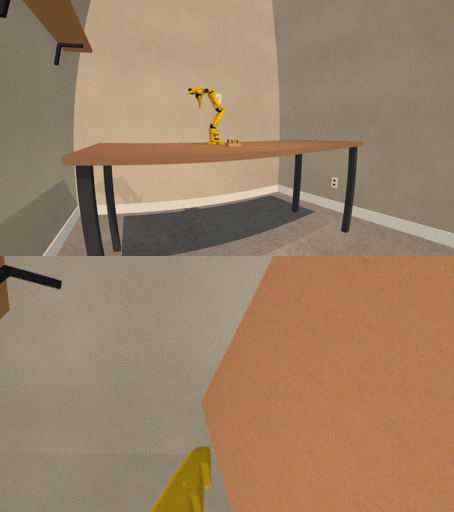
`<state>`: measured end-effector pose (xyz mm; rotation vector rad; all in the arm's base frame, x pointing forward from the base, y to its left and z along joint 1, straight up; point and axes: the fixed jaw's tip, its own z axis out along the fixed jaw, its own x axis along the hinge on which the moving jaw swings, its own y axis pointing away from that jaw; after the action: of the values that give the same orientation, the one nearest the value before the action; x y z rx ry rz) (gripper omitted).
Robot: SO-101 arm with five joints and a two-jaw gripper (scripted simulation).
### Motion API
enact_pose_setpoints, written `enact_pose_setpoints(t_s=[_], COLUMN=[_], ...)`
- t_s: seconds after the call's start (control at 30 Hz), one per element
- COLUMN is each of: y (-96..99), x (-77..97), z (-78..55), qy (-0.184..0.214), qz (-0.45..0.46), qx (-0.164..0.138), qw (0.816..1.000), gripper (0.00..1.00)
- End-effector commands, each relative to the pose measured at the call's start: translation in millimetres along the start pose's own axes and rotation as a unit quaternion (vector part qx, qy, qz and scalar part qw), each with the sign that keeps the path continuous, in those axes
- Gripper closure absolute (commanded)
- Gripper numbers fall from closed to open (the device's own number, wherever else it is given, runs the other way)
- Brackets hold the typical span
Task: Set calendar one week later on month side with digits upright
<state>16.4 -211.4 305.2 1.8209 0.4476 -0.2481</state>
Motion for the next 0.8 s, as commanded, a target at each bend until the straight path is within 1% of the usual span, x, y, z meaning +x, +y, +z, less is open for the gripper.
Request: enact_pose_setpoints(t_s=[0.0,0.4,0.77], y=[0.3,-0.1,-1.6], x=[0.2,4.4,17.3], z=[-0.5,0.4,2.7], qy=[0.001,0.01,0.037], qz=[-0.002,-0.023,-0.087], qx=[-0.001,0.0,0.002], qw=[1.0,1.0,0.996], gripper=[0.0,0.01,0.03])
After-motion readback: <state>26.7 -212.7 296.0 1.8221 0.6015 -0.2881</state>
